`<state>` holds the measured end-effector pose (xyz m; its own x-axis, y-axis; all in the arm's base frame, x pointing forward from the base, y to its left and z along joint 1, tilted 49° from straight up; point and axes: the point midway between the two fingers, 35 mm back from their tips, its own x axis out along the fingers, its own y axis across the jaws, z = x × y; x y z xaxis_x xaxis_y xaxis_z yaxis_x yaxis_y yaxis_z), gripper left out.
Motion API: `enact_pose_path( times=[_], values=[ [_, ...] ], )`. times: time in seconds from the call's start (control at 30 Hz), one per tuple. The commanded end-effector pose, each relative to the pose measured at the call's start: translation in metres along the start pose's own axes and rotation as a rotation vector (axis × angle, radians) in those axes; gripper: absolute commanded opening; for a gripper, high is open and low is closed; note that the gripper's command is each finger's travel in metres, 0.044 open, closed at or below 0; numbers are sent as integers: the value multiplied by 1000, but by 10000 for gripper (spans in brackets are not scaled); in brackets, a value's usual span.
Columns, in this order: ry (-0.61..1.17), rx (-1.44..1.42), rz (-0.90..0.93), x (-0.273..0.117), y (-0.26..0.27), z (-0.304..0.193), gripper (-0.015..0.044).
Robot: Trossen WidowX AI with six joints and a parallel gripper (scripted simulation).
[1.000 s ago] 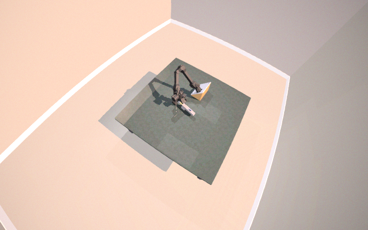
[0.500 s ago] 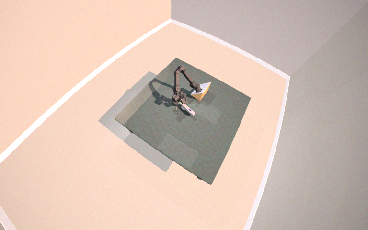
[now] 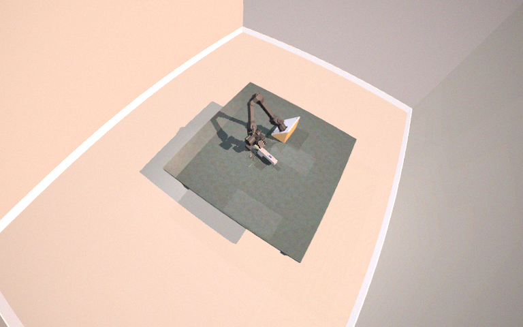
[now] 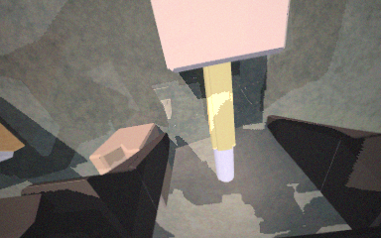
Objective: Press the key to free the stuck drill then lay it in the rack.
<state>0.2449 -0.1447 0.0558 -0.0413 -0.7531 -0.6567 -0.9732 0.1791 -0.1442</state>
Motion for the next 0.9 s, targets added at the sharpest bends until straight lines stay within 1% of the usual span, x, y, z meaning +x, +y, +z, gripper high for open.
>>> enact_pose_path(
  times=[0.0,0.2,0.73,0.87],
  values=[
    [-5,2,3,1,1,3,440],
    [-5,2,3,2,1,5,440],
    [0,0,-1,1,0,2,20],
    [0,0,-1,1,0,2,0]
  ],
)
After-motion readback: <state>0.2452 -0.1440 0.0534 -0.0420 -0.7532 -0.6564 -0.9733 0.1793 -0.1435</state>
